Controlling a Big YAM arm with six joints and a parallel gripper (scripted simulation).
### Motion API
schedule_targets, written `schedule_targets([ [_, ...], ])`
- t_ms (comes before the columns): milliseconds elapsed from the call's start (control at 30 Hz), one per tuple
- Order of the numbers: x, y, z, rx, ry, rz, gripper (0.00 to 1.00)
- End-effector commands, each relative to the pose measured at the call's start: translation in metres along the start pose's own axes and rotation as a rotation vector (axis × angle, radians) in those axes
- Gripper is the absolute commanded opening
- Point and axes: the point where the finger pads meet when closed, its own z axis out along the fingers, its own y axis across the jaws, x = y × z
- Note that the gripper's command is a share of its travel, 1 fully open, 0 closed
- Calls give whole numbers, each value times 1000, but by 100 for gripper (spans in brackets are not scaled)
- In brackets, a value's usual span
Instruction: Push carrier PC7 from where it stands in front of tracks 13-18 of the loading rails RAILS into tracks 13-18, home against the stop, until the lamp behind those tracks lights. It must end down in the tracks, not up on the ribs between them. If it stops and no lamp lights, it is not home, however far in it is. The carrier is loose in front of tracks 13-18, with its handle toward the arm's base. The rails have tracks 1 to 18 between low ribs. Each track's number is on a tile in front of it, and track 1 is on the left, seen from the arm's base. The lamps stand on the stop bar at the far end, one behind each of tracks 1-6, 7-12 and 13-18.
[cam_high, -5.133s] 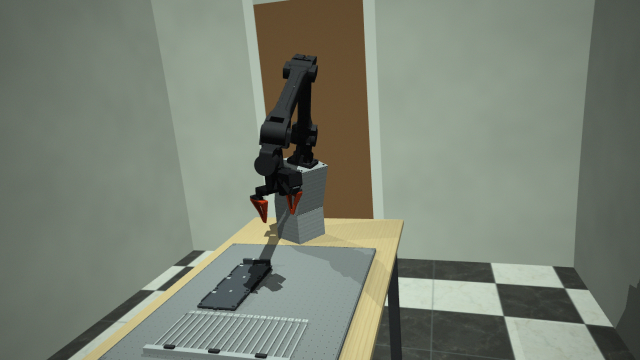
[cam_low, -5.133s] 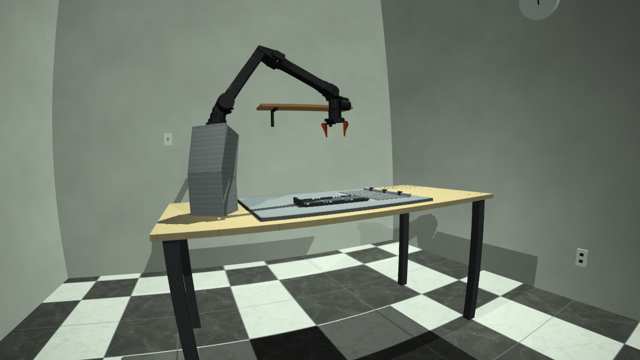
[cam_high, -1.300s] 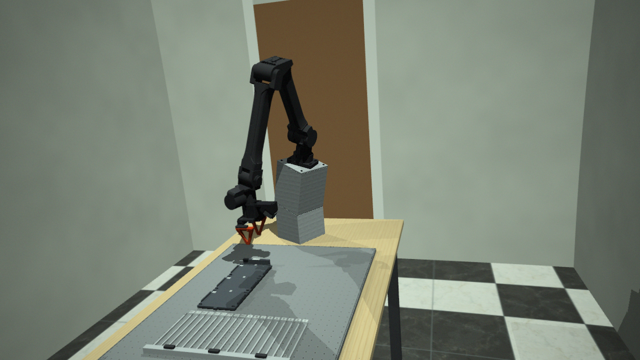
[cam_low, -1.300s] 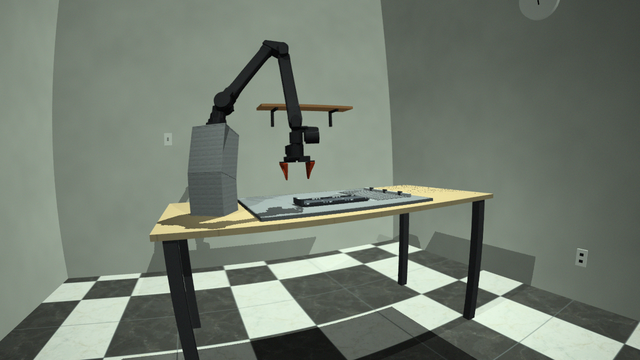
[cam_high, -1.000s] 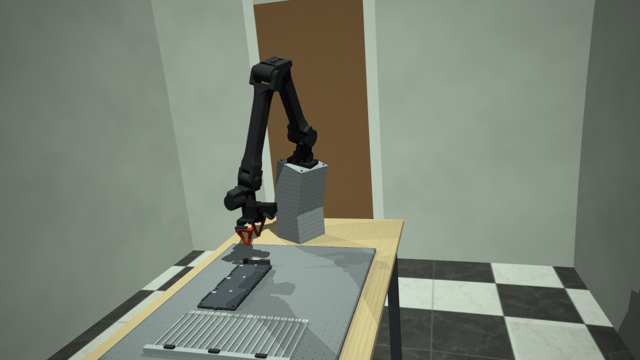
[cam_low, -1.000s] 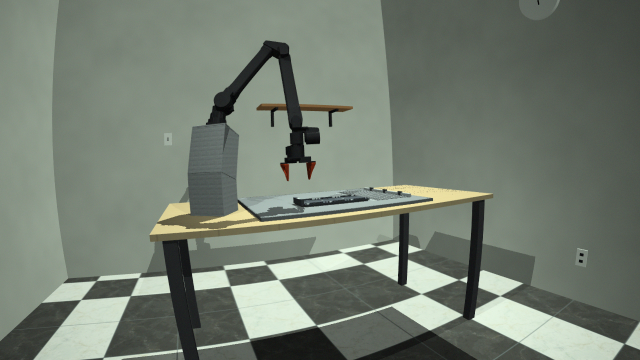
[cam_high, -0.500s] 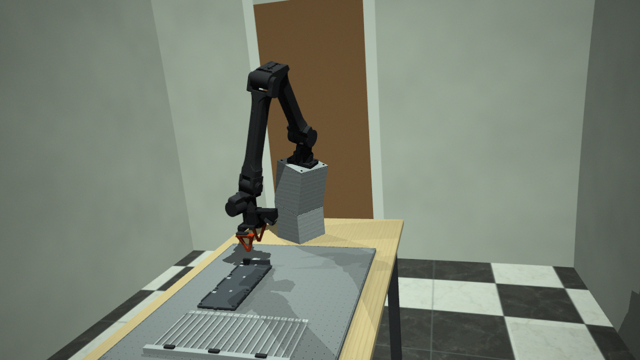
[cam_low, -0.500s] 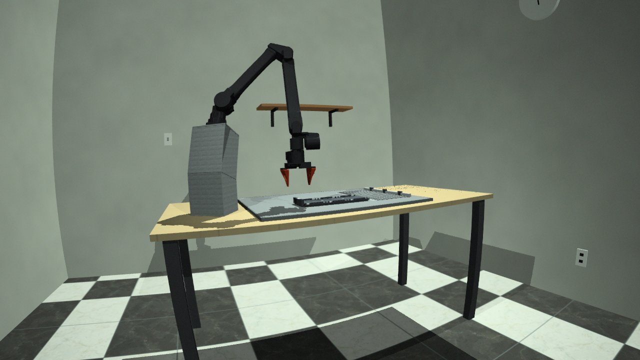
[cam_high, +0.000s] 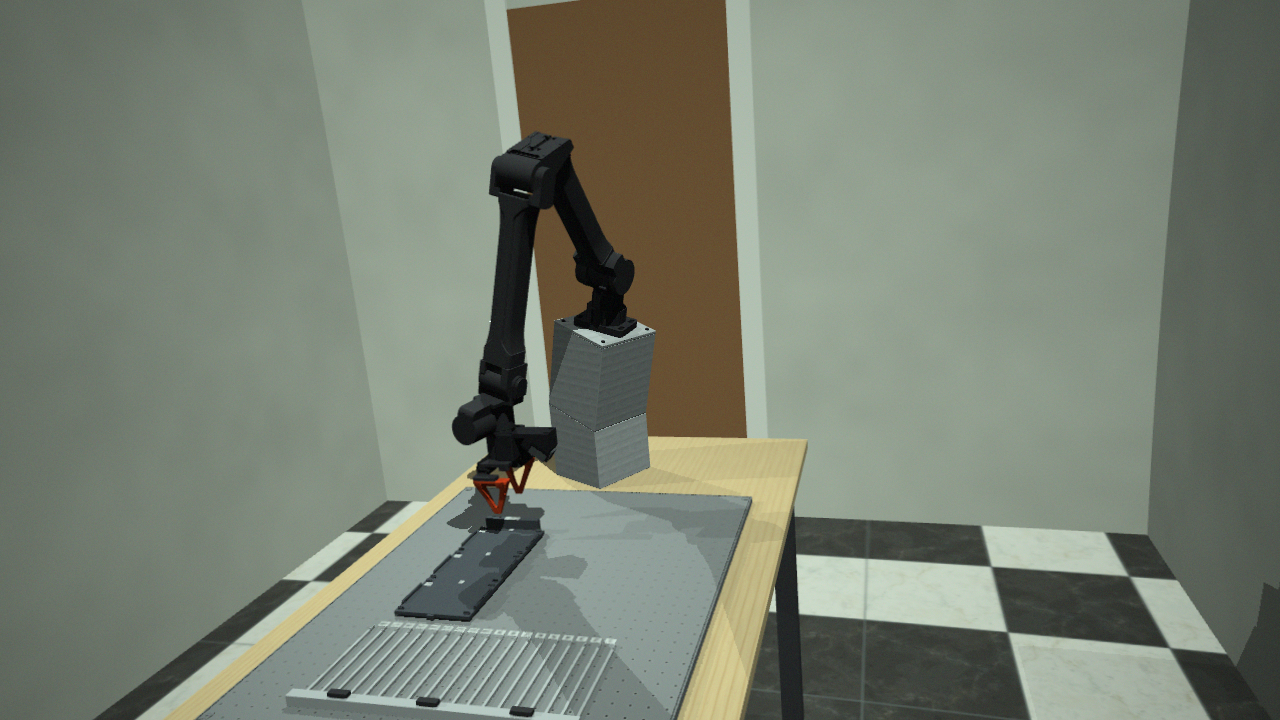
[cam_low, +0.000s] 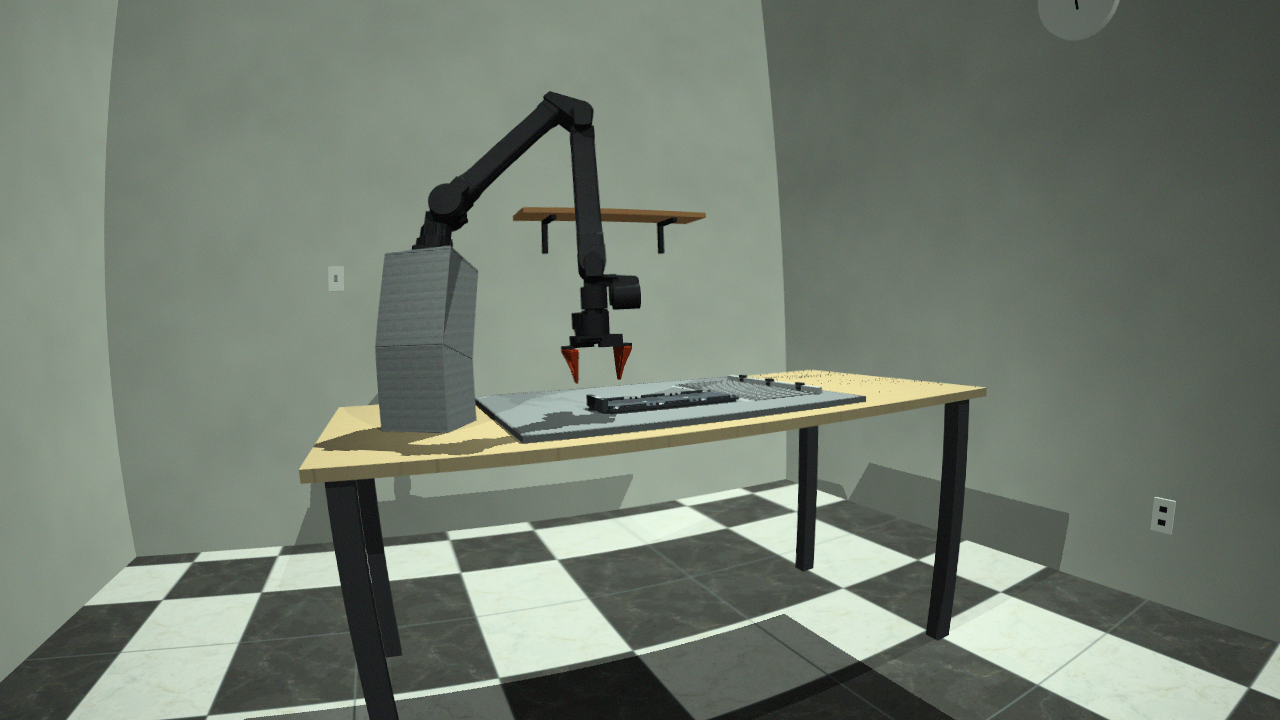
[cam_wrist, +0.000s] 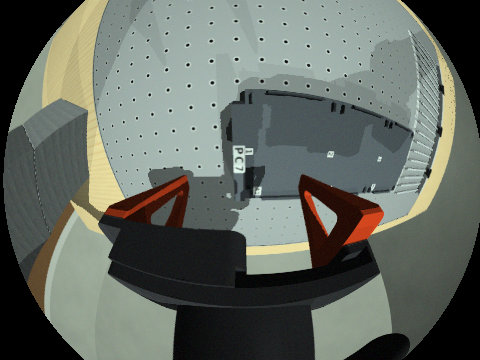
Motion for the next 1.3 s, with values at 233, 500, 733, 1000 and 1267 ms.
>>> schedule_targets([
  [233, -4, 0, 19, -3, -2, -1, 100],
  [500, -4, 2, 33, -4, -2, -1, 100],
  [733, -4, 2, 41, -5, -2, -1, 100],
  [1000, -4, 2, 54, -5, -2, -1, 100],
  [1267, -1, 1, 47, -1, -2, 2, 100],
])
